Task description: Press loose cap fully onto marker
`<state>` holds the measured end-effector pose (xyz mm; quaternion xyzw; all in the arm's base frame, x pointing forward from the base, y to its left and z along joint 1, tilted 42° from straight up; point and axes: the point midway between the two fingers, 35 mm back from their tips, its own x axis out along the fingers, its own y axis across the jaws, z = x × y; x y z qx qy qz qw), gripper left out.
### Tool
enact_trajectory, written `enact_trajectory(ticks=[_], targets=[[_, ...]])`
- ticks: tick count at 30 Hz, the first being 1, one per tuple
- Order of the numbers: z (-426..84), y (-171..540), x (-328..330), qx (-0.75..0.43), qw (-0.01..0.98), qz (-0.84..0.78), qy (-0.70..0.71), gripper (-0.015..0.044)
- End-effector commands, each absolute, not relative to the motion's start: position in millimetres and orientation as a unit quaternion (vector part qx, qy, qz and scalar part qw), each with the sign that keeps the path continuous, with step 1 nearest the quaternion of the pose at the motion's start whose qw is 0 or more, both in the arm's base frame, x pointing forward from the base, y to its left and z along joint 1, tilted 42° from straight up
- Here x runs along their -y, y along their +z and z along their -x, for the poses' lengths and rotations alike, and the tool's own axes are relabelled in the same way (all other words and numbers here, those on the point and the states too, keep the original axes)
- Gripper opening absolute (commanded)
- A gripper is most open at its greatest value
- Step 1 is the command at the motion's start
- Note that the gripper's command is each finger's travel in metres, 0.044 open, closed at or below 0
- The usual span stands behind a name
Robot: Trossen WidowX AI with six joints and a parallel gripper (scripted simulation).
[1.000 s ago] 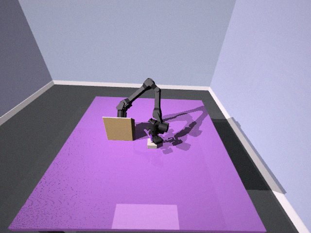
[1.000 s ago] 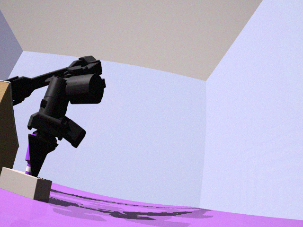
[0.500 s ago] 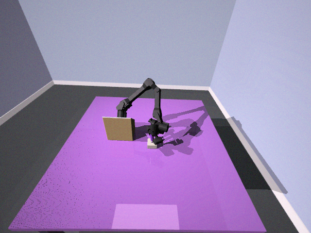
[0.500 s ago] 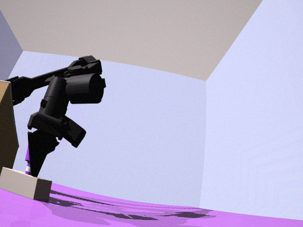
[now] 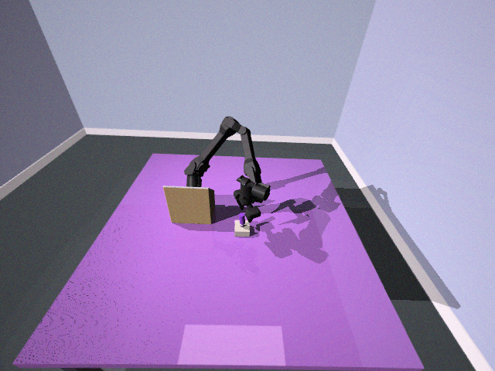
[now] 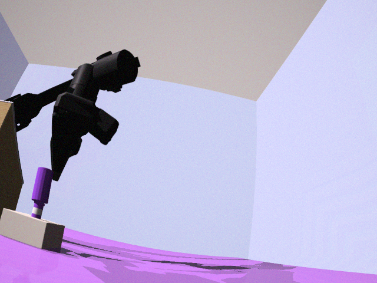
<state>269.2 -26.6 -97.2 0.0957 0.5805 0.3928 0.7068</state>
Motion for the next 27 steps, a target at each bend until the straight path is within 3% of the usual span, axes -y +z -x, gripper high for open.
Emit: enact_trajectory(ticks=[1,6,17,27], targets=[[-265.4,-91.6,29.6,-0.588,0.7,-0.098,0.393,0.0414],[-250.3,-70.5,51.7,-0.653,0.668,-0.232,0.271,0.0282],[-249.6,-69.6,52.6,-0.655,0.666,-0.238,0.266,0.0],[-249.6,-69.6,52.6,-0.655,0.666,-0.238,0.266,0.0]])
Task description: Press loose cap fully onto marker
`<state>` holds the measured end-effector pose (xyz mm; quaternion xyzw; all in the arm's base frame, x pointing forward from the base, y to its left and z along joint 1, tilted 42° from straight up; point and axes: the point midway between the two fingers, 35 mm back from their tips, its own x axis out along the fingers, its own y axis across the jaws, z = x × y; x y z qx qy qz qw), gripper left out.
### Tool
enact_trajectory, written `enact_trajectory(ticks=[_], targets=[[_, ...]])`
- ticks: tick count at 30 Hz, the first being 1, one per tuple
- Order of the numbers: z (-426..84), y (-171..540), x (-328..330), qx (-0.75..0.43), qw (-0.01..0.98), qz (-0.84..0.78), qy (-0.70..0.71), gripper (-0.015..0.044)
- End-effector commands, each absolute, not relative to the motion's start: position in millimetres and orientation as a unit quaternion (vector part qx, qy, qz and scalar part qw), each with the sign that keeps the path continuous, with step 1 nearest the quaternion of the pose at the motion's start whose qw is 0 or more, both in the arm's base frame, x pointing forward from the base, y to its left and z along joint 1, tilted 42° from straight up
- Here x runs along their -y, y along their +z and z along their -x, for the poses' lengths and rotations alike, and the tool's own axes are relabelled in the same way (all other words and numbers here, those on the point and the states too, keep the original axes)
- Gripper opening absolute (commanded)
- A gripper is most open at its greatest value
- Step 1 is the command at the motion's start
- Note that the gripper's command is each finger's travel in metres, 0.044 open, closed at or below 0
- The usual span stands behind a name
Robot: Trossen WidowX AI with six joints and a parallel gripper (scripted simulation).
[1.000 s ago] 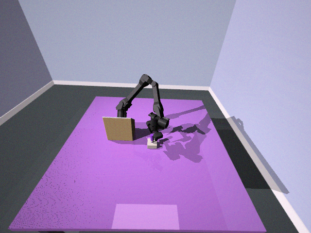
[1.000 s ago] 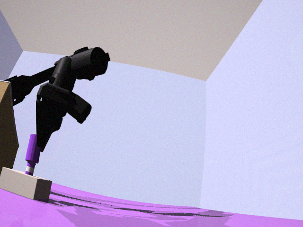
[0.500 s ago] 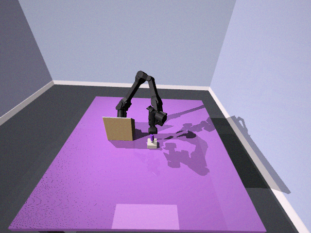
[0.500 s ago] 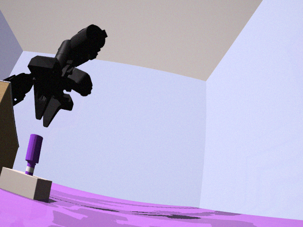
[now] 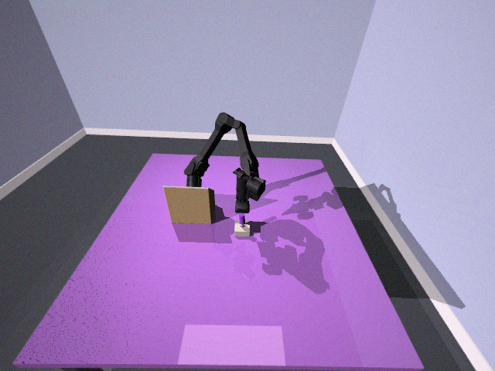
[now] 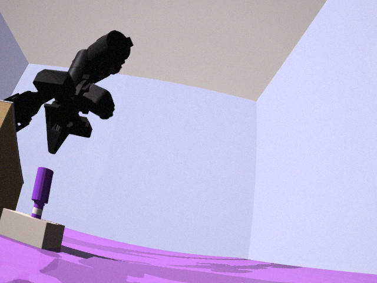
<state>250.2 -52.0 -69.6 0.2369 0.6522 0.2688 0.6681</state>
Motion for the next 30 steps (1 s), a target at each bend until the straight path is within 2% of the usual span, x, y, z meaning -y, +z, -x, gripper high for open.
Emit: enact_trajectory(ticks=[1,30], targets=[[-249.6,-69.8,52.4,-0.655,0.666,-0.238,0.266,0.0],[-249.5,-98.1,26.4,-0.655,0.666,-0.238,0.266,0.0]])
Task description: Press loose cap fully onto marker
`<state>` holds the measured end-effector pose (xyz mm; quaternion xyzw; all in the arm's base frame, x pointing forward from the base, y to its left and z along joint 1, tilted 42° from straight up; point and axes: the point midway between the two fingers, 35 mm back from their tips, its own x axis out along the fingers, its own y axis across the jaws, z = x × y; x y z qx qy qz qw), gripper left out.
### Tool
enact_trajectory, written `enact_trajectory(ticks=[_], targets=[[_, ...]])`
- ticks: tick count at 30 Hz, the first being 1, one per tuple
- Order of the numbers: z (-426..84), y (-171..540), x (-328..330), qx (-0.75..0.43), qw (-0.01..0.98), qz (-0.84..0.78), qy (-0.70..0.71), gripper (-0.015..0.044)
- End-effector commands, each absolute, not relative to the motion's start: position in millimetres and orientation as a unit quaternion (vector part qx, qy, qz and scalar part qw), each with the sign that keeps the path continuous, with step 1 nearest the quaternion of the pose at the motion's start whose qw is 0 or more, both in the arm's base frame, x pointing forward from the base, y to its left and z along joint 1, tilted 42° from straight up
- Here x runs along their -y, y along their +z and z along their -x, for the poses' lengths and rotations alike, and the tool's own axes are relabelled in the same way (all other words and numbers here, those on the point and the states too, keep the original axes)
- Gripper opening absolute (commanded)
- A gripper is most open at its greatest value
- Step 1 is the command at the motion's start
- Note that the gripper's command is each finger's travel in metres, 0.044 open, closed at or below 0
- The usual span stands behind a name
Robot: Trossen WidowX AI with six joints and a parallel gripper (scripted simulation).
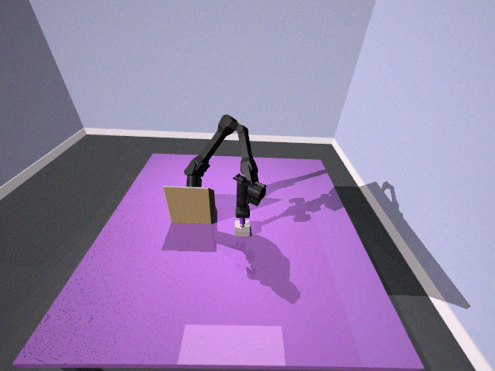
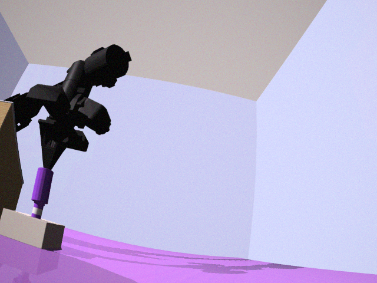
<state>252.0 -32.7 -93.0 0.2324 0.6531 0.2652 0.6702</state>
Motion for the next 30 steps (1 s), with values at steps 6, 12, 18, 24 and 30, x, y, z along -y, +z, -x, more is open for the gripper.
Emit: enact_trajectory(ticks=[6,12,18,24,30], targets=[[-252.3,-102.7,23.2,-0.655,0.666,-0.238,0.266,0.0],[-254.9,-99.2,28.1,-0.651,0.673,-0.233,0.264,0.0],[-257.8,-82.1,46.1,-0.651,0.673,-0.232,0.262,0.0],[-254.9,-33.1,88.5,-0.652,0.673,-0.231,0.263,0.0],[-254.9,-33.1,88.5,-0.652,0.673,-0.231,0.263,0.0052]])
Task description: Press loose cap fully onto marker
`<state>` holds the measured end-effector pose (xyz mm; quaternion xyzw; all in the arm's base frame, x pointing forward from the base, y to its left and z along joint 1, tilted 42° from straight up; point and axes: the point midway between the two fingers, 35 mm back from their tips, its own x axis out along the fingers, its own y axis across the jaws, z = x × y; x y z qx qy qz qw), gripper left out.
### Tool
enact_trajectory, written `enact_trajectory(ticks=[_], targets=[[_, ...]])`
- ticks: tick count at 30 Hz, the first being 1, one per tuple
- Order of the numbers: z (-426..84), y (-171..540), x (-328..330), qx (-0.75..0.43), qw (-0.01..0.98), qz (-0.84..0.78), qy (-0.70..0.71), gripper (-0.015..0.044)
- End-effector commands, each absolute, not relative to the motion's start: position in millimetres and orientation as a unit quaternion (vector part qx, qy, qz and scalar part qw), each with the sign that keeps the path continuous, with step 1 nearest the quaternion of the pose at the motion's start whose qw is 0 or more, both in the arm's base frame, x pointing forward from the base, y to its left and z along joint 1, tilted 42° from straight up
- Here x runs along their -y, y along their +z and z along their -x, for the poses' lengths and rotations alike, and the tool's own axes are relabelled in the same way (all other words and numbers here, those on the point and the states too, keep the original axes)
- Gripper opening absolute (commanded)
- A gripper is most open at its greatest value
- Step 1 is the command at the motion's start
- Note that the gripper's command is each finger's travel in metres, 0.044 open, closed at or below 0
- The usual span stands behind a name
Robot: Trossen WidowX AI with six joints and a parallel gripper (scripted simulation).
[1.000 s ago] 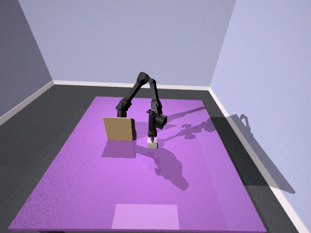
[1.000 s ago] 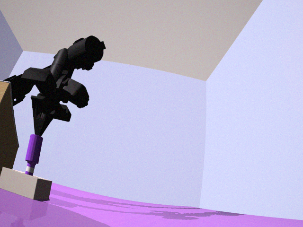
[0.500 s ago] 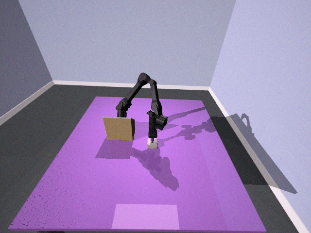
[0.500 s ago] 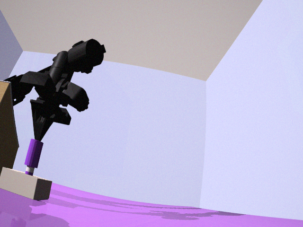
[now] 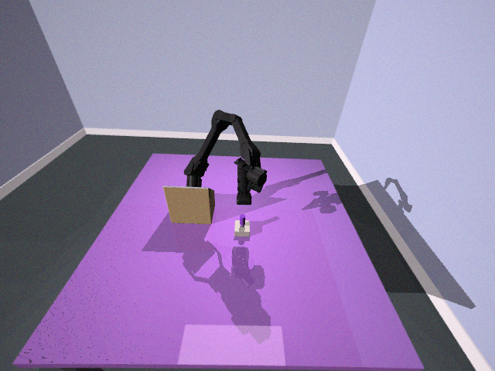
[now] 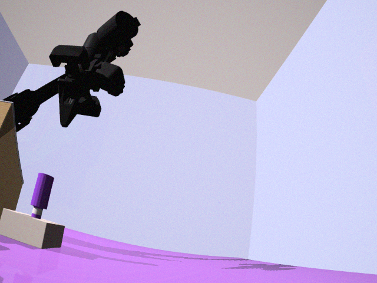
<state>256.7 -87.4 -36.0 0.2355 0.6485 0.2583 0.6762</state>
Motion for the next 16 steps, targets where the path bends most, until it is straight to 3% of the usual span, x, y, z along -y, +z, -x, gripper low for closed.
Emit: enact_trajectory(ticks=[1,14,16], targets=[[-254.9,-33.1,88.5,-0.652,0.673,-0.231,0.263,0.0079],[-254.9,-33.1,88.5,-0.652,0.673,-0.231,0.263,0.042],[-254.9,-33.1,88.5,-0.652,0.673,-0.231,0.263,0.044]])
